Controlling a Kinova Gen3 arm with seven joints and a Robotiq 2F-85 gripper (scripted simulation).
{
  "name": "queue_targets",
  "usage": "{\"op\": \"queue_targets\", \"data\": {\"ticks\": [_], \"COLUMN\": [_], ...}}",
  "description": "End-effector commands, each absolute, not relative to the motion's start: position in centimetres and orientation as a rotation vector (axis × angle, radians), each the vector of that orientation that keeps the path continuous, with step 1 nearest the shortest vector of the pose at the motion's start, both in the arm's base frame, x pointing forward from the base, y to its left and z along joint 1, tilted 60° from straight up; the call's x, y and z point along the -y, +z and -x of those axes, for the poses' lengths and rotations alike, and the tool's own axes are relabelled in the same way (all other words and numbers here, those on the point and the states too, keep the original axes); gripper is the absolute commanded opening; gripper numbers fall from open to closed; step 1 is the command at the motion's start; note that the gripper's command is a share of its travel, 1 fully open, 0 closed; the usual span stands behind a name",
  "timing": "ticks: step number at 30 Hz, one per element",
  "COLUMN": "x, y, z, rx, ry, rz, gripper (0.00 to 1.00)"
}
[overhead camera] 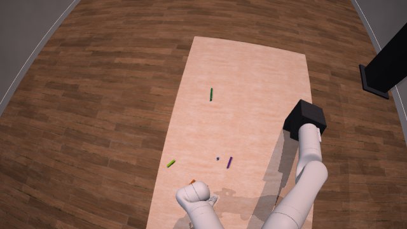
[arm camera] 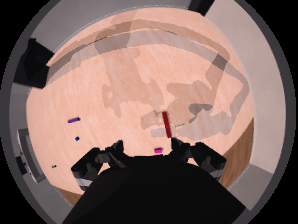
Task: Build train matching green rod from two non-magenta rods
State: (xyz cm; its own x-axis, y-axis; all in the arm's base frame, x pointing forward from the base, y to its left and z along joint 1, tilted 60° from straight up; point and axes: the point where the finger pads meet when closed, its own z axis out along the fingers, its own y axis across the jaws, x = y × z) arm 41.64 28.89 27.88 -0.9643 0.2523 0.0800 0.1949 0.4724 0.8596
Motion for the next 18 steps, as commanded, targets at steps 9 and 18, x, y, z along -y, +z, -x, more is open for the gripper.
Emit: {"op": "queue_targets", "data": {"ticks": [9,18], "x": [-31.8,-31.8], "y": [33.2,33.2], "z": [-40.4,-40.4], "rx": [-2.571,-2.571], "ry": [1.484,1.484], "rz": [-0.144,-0.144], "gripper": [0.24,0.24]}}
